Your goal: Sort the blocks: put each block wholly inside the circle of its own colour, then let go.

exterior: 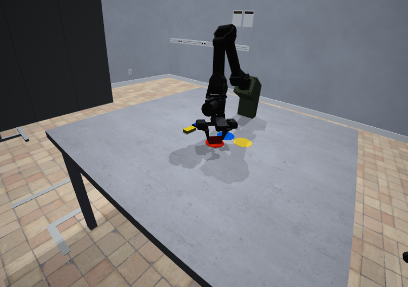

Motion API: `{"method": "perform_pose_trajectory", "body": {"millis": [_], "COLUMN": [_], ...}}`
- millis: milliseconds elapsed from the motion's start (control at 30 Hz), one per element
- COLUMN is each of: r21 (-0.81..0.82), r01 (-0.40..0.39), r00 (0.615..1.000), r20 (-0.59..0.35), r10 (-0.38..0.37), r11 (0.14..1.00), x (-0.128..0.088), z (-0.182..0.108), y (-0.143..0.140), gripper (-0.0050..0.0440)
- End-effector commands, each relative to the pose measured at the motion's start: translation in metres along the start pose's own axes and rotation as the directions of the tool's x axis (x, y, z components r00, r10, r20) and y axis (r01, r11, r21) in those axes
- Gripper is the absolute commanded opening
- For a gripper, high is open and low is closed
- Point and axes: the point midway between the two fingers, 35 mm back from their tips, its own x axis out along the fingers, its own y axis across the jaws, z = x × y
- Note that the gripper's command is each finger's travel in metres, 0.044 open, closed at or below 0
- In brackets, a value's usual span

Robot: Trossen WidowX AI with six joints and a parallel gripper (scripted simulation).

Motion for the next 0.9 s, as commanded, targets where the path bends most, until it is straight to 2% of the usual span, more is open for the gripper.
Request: {"method": "perform_pose_trajectory", "body": {"millis": [0,400,500,600,667,733,867], "r21": [0.005,0.005,0.012,0.015,0.015,0.030,0.025], "r01": [0.017,0.017,0.029,0.029,0.029,0.051,0.038], "r00": [1.000,1.000,0.999,0.999,0.999,0.996,0.998], "r20": [0.020,0.020,0.033,0.034,0.034,0.065,0.050], "r10": [-0.017,-0.017,-0.030,-0.029,-0.029,-0.053,-0.040], "r11": [1.000,1.000,0.999,0.999,0.999,0.998,0.999], "x": [-0.006,-0.006,-0.022,-0.058,-0.058,-0.088,-0.108], "z": [0.005,0.005,0.012,0.015,0.015,0.020,0.012], "y": [-0.005,-0.005,-0.009,-0.009,-0.009,-0.014,-0.011], "gripper": [0.0360,0.0360,0.0360,0.0360,0.0360,0.0360,0.0360]}}
